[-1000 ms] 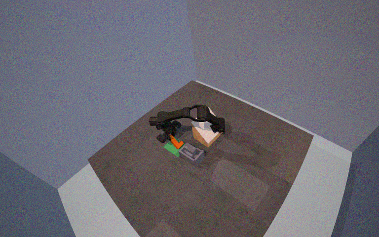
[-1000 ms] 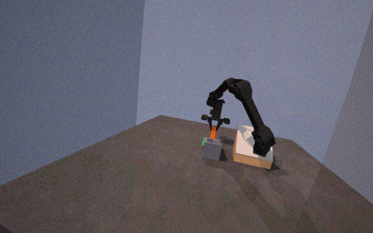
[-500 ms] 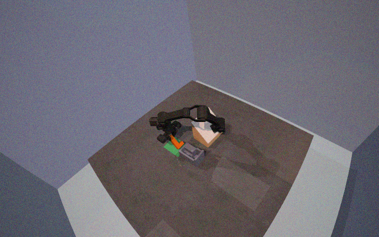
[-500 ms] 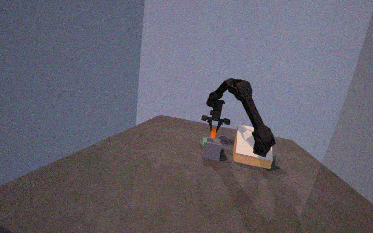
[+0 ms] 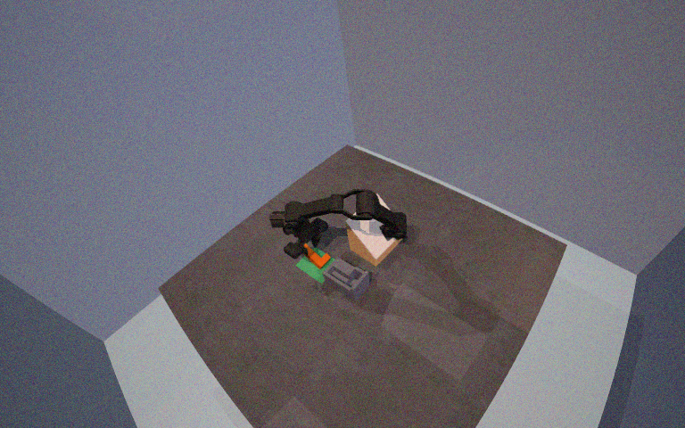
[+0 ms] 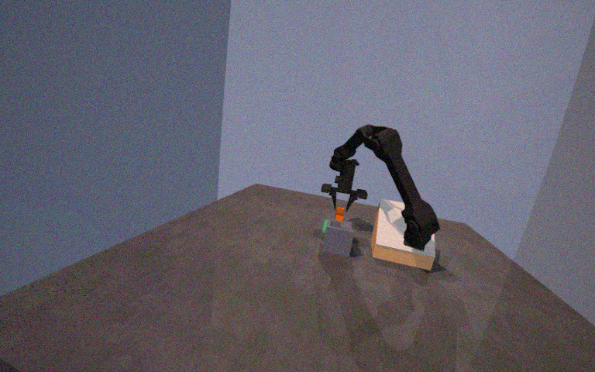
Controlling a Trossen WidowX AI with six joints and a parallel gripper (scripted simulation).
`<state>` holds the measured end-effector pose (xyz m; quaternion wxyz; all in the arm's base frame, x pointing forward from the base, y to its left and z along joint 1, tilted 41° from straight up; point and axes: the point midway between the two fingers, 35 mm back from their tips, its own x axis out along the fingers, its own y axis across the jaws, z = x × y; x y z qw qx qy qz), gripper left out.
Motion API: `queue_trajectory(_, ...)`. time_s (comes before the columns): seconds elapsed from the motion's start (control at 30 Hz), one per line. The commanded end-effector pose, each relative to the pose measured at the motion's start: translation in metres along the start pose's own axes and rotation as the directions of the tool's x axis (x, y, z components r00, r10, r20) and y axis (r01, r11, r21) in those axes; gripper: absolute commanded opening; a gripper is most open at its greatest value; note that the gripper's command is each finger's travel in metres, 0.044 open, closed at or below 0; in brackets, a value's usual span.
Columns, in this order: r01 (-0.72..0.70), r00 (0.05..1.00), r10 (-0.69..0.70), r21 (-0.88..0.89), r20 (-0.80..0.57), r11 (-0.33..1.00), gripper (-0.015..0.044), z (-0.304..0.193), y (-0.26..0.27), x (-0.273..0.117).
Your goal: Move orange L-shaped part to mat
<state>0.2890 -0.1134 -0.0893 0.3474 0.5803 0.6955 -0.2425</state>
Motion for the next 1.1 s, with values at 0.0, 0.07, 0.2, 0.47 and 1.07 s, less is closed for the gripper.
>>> queue_trajectory(0.0,-0.002,1.000,0.002,-0.002,0.005,1.000,0.0315,0.002,0.002,-0.013)
queue_trajectory(0.07,-0.002,1.000,0.002,-0.001,0.006,1.000,0.0367,0.003,0.002,-0.032)
queue_trajectory(0.2,-0.003,1.000,0.003,0.003,0.005,1.000,0.0400,0.002,0.001,-0.077)
queue_trajectory(0.47,-0.009,1.000,0.009,0.013,0.003,1.000,0.0400,0.002,-0.001,-0.081)
queue_trajectory(1.07,-0.009,1.000,0.009,0.013,0.003,1.000,0.0400,0.002,-0.001,-0.081)
